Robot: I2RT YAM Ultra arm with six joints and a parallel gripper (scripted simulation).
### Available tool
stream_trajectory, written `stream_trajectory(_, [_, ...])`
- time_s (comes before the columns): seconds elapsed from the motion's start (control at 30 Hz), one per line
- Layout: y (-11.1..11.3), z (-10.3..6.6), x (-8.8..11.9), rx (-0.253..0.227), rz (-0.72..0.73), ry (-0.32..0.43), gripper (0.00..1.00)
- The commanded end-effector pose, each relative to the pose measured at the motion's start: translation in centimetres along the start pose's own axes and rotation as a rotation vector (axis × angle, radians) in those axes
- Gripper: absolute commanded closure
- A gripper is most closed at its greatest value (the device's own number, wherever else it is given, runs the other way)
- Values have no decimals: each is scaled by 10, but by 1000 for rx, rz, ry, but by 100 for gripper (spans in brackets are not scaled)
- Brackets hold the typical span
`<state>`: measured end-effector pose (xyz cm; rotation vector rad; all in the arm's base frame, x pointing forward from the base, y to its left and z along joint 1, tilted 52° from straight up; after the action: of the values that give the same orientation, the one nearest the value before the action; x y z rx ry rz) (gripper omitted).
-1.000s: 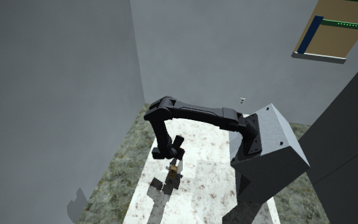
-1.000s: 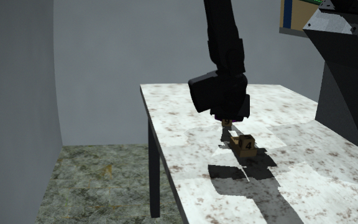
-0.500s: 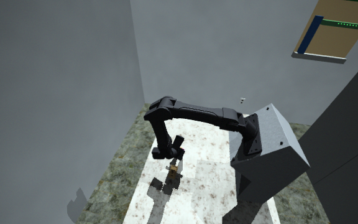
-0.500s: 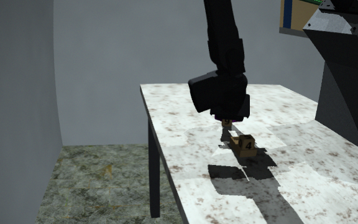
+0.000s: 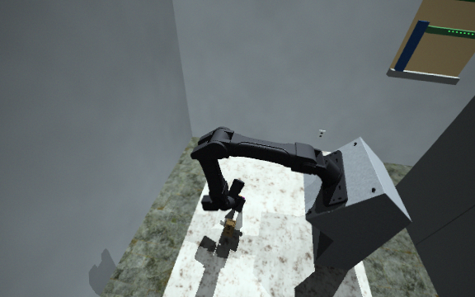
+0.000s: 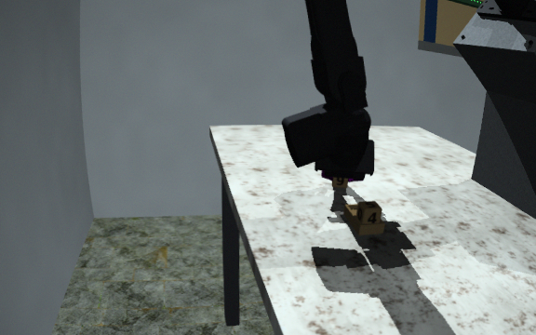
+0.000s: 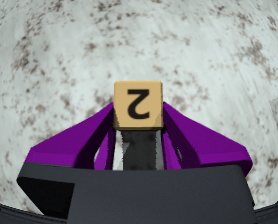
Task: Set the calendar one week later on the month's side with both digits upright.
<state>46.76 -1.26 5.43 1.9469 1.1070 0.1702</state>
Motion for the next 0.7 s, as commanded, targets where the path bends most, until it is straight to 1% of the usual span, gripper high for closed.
stream_trajectory(0.0, [4,-3,-4,-10,4,-11,74])
stream_trajectory(0.17, [3,-11,-11,-10,4,-11,74])
stream_trajectory(0.53, [2,-42,-42,-10,4,-11,74])
stream_trajectory(0.6, [2,-42,-42,-10,4,-11,74])
stream_trajectory(0.67, [1,-46,-46,-10,4,-11,74])
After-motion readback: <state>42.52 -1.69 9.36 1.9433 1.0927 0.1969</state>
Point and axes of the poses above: the point where the finger pads meet when closed, its own z axis out along the fingers, its own y axis across the jaws, x = y × z, the point moved 6 cm from there along -z, back along the fingers, and after that the axes turned 2 degrees about -z, right-handed, at the moved point
